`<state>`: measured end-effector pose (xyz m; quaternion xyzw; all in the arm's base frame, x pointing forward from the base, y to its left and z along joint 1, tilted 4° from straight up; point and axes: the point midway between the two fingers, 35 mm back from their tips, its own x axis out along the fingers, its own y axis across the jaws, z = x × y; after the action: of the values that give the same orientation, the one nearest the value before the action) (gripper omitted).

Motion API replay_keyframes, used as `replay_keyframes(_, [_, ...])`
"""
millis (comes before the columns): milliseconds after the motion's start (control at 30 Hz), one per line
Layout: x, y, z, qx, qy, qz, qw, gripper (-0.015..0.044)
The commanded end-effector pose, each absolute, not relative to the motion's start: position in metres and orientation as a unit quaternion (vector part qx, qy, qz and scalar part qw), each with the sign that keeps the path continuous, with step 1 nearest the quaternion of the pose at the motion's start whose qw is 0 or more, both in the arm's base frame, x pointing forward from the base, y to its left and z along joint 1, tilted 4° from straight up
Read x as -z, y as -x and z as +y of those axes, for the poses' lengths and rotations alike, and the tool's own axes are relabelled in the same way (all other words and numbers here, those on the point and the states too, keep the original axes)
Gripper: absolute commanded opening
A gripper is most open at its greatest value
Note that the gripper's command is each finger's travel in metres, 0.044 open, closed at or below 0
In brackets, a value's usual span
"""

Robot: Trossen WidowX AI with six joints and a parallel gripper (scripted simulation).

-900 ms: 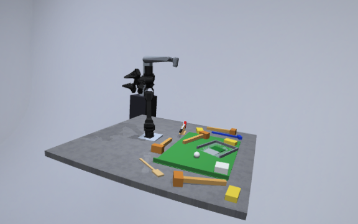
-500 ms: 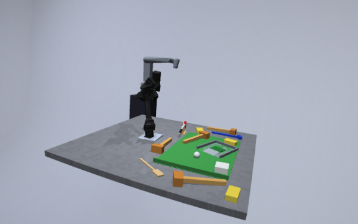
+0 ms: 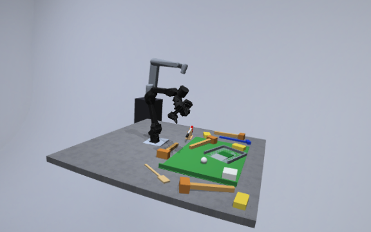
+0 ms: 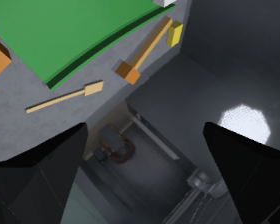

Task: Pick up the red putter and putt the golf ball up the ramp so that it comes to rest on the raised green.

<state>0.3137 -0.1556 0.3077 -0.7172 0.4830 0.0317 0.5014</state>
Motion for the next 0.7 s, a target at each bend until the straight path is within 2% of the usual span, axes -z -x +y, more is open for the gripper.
replay_keyframes(0, [-0.276, -0.335, -0.105, -0.116, 0.720, 0.436, 0.528, 0.0440])
replay_keyframes(167, [-0.231, -0.344, -0.032, -0.238, 0.701, 0.386, 0.550, 0.0440])
replay_keyframes(333, [-0.190, -0.330, 0.041, -0.360, 0.661, 0.357, 0.553, 0.0440])
replay_keyframes(667, [-0.122, -0.243, 0.157, -0.586, 0.535, 0.366, 0.487, 0.0440])
